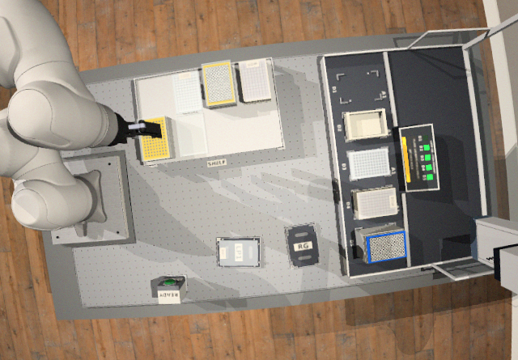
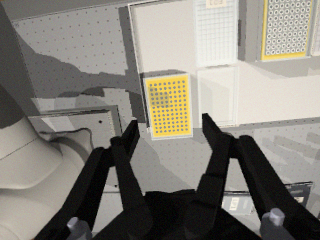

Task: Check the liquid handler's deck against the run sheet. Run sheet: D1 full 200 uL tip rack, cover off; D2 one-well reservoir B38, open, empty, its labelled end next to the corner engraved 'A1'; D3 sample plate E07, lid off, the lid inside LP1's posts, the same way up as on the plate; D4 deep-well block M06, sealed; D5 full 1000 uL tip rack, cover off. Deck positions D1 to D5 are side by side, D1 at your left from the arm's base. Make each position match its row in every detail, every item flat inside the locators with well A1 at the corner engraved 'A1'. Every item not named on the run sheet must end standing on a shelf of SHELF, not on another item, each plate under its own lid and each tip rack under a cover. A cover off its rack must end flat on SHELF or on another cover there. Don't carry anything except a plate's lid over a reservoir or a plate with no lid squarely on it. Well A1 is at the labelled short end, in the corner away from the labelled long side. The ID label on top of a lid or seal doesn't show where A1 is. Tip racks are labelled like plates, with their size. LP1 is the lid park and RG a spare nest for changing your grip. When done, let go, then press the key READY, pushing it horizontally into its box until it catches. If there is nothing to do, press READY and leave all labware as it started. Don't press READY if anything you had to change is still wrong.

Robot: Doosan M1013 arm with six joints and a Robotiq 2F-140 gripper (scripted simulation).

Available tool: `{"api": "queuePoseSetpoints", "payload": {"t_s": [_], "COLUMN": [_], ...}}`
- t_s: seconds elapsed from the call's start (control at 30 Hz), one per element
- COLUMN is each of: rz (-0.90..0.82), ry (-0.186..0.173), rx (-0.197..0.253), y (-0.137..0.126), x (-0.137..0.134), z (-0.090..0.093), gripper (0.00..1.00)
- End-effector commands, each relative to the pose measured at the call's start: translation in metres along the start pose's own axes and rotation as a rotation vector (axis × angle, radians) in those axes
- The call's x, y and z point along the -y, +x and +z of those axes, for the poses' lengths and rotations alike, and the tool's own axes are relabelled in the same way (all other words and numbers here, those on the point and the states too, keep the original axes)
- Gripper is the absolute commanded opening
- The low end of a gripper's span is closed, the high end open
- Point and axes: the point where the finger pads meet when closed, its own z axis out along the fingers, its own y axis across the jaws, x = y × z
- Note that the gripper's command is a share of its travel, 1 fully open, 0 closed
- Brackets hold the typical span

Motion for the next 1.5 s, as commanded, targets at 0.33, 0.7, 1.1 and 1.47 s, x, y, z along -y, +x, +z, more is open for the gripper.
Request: {"api": "queuePoseSetpoints", "payload": {"t_s": [0.33, 0.7, 1.1, 1.47], "rz": [0.000, 0.000, 0.000, 0.000], "ry": [0.000, 0.000, 0.000, 0.000], "rx": [-0.001, -0.001, -0.001, -0.001], "y": [0.000, 0.000, 0.000, 0.000], "x": [0.000, 0.000, 0.000, -0.010], "z": [-0.019, -0.034, -0.051, -0.064], "gripper": [0.67, 0.67, 0.67, 0.67]}}
